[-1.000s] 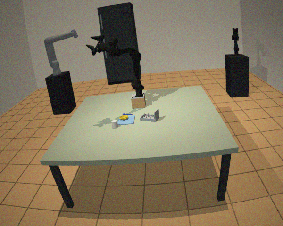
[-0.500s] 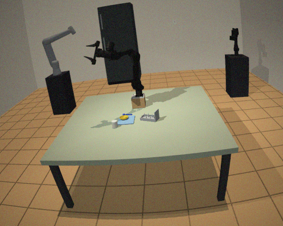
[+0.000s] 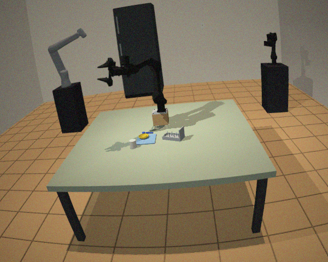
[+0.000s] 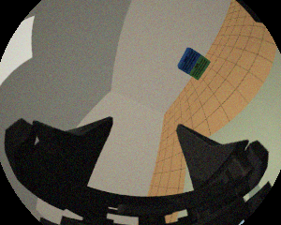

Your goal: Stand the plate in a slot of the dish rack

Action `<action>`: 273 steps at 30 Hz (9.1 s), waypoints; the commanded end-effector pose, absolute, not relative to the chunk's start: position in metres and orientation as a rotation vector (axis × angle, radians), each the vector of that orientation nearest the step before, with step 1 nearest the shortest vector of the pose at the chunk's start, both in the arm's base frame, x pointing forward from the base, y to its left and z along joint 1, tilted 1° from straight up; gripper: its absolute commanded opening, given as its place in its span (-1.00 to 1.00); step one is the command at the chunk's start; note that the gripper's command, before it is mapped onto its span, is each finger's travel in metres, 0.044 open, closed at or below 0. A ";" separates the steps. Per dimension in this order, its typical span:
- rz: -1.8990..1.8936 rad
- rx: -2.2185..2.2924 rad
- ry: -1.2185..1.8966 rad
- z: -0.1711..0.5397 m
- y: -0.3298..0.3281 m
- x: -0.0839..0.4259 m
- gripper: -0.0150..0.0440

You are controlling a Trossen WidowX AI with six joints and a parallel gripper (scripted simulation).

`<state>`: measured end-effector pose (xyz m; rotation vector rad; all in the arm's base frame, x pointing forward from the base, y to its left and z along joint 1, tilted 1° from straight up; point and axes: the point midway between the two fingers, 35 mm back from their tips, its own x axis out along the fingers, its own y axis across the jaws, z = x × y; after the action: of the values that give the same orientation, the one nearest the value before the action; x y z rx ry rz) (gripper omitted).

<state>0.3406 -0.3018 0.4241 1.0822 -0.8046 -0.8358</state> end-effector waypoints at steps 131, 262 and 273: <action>0.051 -0.057 1.547 -0.049 -0.112 0.284 0.86; 0.973 0.231 0.617 -0.003 0.034 0.323 -0.49; 1.084 0.118 0.281 0.001 0.033 0.304 -0.49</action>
<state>0.3117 0.0327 0.0000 0.1391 0.3644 1.0606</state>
